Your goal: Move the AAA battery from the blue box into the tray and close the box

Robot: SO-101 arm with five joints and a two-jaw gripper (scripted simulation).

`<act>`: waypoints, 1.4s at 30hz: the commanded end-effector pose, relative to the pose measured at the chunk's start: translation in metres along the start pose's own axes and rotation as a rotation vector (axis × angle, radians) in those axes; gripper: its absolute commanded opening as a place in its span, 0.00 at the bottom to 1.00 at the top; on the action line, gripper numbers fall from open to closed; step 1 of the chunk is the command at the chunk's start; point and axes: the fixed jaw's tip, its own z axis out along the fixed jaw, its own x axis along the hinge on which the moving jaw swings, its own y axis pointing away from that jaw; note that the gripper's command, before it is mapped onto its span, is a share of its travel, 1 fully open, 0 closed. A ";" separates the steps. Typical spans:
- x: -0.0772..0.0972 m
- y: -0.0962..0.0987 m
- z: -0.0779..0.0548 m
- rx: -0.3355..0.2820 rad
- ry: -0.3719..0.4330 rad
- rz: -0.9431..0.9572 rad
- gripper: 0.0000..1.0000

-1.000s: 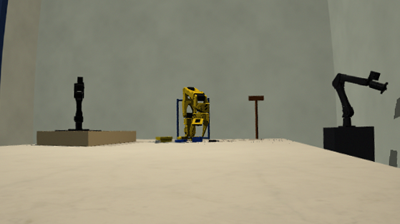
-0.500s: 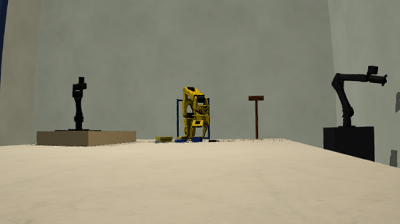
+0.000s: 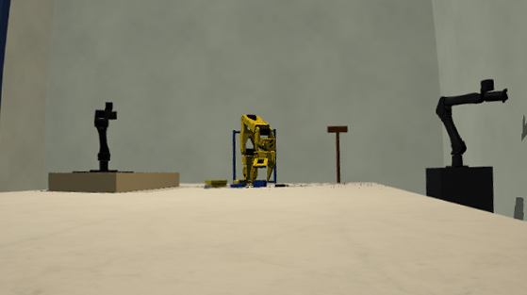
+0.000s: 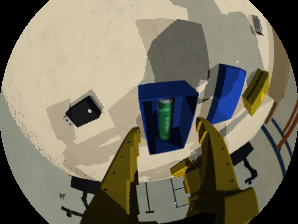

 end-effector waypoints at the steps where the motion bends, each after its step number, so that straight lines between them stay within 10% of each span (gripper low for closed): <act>1: -0.001 0.002 -0.001 -0.008 -0.011 0.002 0.27; 42: 0.001 0.002 0.004 -0.008 -0.011 0.002 0.27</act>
